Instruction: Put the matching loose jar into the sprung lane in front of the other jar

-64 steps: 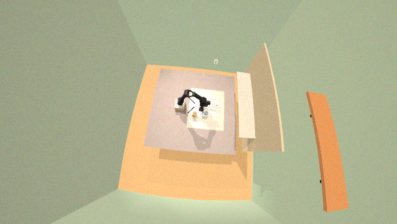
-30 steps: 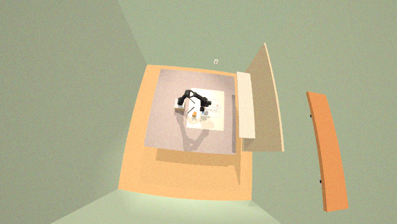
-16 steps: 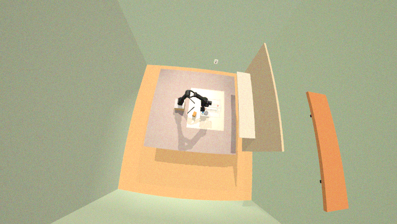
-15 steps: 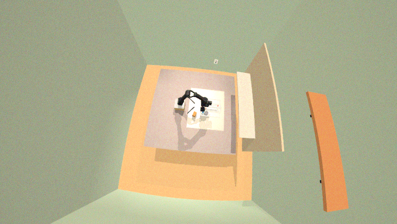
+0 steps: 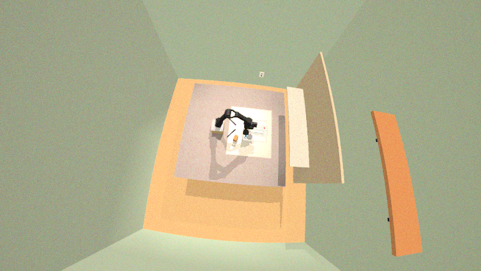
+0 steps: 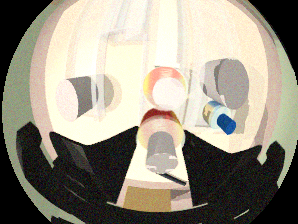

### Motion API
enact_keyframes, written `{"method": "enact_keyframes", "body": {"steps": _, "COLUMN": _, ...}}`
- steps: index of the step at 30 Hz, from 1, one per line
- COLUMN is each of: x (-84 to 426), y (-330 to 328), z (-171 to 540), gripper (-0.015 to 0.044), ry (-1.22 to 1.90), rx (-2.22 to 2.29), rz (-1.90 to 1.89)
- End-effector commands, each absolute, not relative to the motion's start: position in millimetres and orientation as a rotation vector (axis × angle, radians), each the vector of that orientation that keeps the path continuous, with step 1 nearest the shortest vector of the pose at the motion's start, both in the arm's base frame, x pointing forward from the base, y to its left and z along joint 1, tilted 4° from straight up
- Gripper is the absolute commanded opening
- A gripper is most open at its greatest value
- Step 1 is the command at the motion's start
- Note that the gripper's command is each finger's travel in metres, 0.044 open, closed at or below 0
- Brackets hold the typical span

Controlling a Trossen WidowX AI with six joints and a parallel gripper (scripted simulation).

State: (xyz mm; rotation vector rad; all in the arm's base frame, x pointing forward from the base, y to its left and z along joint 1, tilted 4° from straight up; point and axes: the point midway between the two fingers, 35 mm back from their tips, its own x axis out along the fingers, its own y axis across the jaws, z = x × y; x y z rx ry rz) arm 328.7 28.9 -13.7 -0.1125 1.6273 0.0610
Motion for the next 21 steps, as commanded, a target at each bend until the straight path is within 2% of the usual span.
{"method": "enact_keyframes", "body": {"steps": 1, "x": 343.0, "y": 30.4, "z": -7.6, "gripper": 0.0, "ry": 1.586, "rx": -0.114, "rz": 0.063}}
{"method": "enact_keyframes", "body": {"steps": 21, "x": 348.5, "y": 31.0, "z": -6.6, "gripper": 0.0, "ry": 1.585, "rx": -0.114, "rz": 0.063}}
